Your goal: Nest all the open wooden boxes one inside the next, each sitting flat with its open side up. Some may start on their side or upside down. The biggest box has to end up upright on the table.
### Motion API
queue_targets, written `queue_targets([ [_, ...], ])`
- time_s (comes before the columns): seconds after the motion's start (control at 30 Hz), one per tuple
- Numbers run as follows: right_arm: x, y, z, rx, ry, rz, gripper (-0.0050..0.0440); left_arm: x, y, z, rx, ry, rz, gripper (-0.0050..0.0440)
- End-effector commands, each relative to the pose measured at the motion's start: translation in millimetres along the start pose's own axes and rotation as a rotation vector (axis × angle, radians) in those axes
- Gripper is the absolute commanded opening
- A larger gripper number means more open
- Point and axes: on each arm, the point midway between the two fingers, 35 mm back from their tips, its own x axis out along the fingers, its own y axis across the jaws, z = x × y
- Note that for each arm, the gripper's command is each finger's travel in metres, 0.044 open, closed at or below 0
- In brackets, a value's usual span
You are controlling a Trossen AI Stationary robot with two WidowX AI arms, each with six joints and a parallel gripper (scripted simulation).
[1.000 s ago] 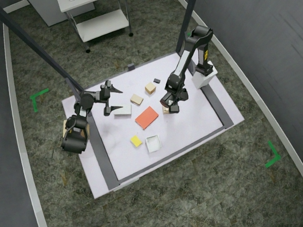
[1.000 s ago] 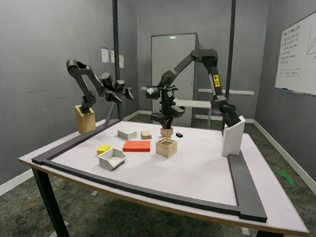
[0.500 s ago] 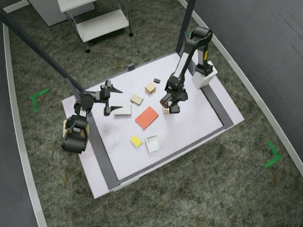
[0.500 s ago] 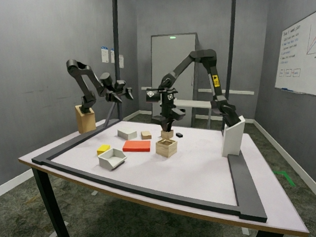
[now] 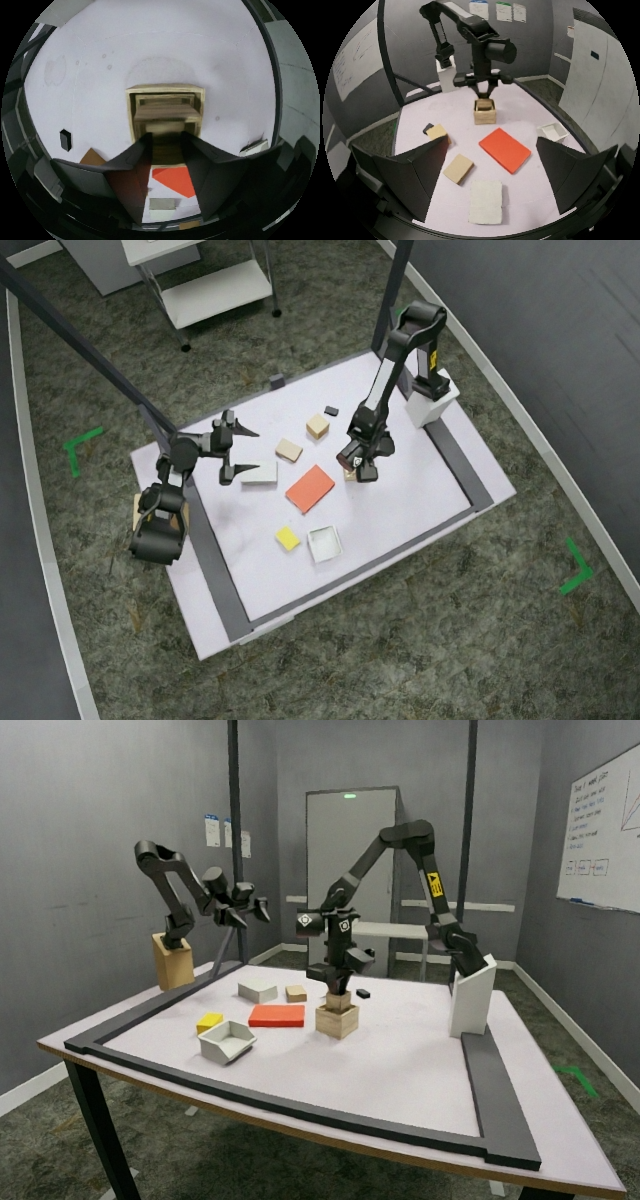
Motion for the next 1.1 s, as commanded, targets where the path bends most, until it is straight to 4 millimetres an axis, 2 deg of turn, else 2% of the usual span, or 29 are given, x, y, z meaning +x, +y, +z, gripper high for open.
queue_targets([
  [0.0, -0.1, 0.8, 0.9, -0.001, 0.000, 0.000, 0.0400, 6.3, -0.4, -1.2, 0.001, 0.002, -0.004, 0.0192],
  [0.03, -0.1, 0.8, 0.9, -0.001, 0.000, 0.000, 0.0400, 1.0, -2.7, -5.4, 0.008, 0.018, -0.015, 0.0192],
  [1.07, -0.1, 0.8, 0.9, -0.001, 0.000, 0.000, 0.0400, 21.1, -0.9, -1.7, 0.002, 0.003, -0.004, 0.0192],
])
